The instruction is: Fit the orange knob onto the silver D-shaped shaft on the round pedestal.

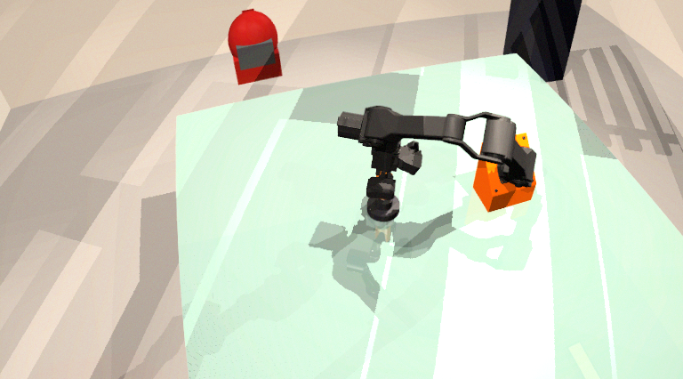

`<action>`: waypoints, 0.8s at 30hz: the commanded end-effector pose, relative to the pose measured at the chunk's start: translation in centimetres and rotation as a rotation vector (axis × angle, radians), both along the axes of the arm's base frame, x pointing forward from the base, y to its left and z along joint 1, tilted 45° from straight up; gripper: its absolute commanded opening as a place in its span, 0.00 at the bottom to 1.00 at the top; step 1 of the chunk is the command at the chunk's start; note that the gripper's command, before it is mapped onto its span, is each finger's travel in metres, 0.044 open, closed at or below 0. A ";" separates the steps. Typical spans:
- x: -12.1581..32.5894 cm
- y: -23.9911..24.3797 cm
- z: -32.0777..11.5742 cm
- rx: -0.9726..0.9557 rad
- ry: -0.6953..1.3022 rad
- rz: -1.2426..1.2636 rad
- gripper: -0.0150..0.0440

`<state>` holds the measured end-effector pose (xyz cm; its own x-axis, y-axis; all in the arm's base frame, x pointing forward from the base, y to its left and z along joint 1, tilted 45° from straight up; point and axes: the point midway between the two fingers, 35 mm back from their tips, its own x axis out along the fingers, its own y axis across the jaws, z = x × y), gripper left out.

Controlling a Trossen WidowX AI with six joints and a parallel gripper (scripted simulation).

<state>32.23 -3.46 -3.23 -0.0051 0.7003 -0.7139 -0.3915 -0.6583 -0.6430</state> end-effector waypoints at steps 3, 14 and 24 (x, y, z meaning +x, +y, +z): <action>0.0 0.1 -0.1 0.003 0.001 -0.004 0.25; 0.1 0.1 -0.2 0.003 -0.004 0.000 0.25; 0.1 0.1 -0.2 0.003 -0.026 0.023 0.25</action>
<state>32.27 -3.34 -3.38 -0.0048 0.7001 -0.7140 -0.3575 -0.6680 -0.6526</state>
